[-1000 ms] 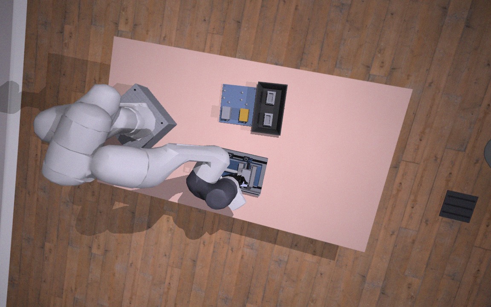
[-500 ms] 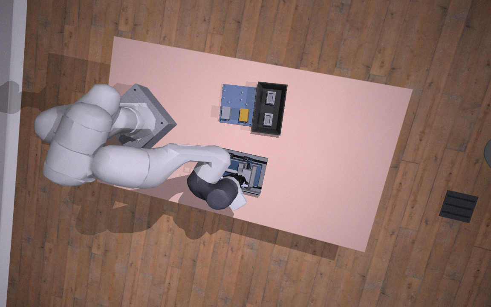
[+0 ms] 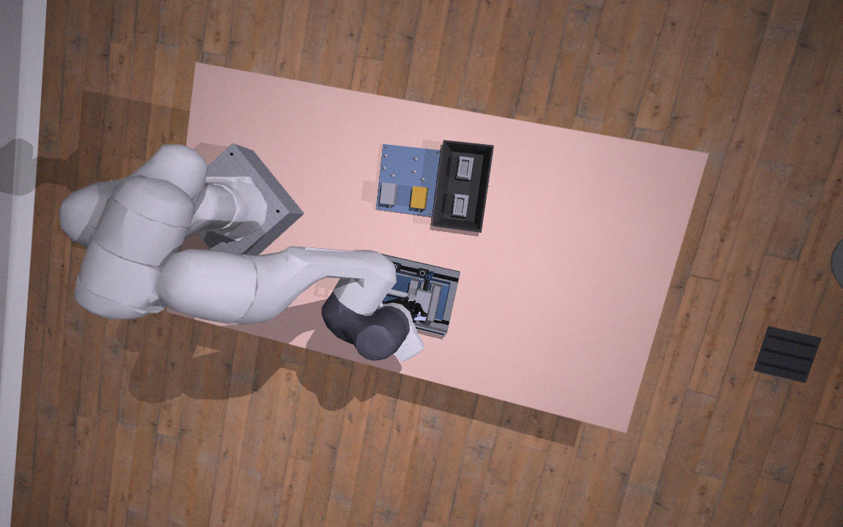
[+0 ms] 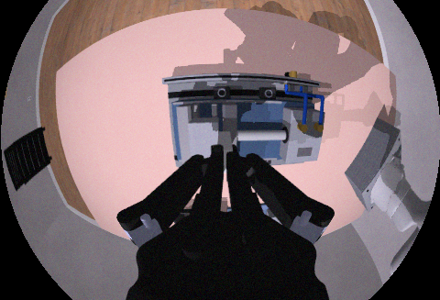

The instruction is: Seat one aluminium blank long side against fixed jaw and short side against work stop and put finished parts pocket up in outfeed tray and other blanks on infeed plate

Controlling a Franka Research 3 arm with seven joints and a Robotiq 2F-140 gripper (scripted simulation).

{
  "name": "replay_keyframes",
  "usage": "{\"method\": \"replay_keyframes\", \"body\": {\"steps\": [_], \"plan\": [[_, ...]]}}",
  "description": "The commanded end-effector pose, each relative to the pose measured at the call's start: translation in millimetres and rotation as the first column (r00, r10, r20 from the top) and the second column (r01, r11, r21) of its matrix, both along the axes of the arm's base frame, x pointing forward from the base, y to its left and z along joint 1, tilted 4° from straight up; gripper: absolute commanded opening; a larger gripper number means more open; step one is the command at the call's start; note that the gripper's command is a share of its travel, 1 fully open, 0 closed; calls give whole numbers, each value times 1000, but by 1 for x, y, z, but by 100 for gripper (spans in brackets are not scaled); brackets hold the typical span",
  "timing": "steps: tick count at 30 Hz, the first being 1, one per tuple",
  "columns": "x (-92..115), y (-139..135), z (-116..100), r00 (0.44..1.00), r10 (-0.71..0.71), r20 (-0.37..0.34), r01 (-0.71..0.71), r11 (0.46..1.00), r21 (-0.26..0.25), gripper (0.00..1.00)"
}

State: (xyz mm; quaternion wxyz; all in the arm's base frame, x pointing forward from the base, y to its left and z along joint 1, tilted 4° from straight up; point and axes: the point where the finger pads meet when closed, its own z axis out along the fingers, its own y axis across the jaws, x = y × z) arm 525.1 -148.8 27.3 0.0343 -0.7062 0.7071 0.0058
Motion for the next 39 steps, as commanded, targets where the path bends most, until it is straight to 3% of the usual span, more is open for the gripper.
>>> {"method": "replay_keyframes", "body": {"steps": [1,39], "plan": [[3,1,1,1000,-1,4,1,1000,-1,0],[-2,1,0,1000,-1,4,1,1000,-1,0]]}}
